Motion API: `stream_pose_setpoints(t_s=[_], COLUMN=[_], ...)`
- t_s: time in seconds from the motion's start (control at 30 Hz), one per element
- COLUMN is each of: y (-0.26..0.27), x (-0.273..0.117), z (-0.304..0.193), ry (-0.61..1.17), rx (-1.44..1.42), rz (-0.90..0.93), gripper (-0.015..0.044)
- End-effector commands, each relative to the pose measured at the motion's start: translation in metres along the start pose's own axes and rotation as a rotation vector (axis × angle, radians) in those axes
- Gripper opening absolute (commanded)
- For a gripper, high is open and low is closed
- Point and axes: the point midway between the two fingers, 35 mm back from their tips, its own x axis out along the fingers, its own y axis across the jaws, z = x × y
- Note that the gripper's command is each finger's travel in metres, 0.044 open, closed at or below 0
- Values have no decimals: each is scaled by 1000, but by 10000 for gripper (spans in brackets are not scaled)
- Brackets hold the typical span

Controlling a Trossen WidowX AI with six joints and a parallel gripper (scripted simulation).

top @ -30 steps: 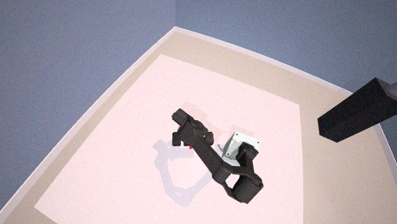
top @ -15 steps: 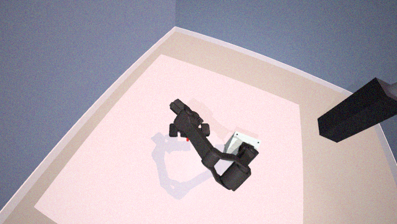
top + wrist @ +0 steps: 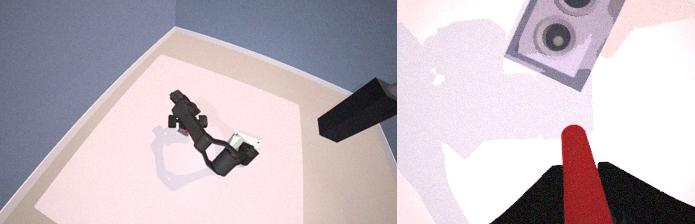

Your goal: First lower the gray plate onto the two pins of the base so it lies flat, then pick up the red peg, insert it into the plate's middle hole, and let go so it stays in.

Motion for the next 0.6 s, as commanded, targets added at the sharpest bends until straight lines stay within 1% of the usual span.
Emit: stream_pose_setpoints(t_s=[0.0, 0.57], y=[0, -6], x=[1, 6], z=[16, 69], ry=[-1, 3], rx=[-2, -8], rz=[-6, -3], gripper=[0, 0])
